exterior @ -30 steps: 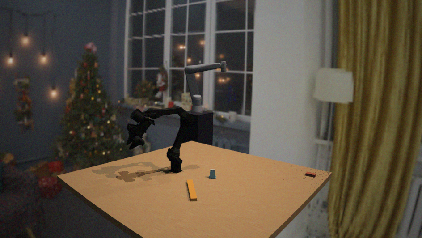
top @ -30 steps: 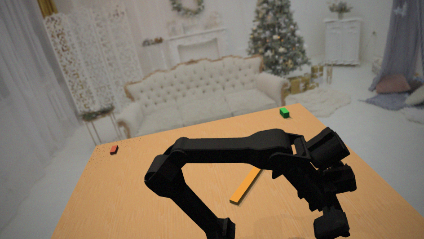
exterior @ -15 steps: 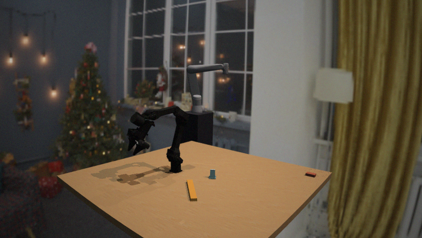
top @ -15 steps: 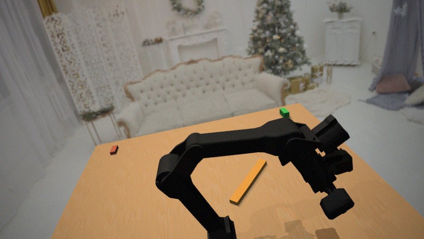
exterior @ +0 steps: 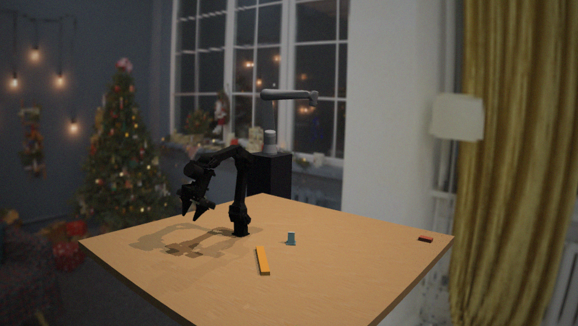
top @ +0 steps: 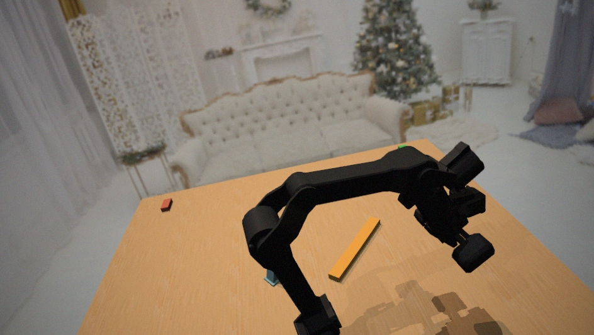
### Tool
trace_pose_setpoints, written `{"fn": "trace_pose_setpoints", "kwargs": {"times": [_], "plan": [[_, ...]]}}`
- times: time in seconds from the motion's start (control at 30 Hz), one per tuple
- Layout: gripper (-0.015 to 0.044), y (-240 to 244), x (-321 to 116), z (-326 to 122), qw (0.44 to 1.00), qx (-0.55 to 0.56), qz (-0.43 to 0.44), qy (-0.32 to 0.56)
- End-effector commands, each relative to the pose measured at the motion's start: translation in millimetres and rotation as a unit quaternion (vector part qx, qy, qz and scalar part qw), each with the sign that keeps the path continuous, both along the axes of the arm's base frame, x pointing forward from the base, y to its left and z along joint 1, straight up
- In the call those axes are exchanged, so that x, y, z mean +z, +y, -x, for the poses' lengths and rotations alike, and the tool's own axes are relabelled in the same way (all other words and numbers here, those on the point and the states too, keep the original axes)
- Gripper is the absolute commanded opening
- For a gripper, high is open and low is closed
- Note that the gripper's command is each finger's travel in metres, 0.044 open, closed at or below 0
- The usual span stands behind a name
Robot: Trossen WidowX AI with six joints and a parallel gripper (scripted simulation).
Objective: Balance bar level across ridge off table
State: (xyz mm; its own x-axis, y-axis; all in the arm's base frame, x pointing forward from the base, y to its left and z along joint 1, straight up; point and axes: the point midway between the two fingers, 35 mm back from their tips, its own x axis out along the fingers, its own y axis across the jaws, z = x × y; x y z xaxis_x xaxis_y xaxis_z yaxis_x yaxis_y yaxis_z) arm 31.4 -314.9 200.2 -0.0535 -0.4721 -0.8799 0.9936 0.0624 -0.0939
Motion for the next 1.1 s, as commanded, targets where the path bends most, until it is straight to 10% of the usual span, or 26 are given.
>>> {"fn": "trace_pose_setpoints", "kwargs": {"times": [0.0, 1.07], "plan": [[0.0315, -1, -2, -21, 1.0, 0.026, -0.011, -0.005], [0.0315, 43, -43, -184, 0.964, 0.227, -0.138, 0.005]]}}
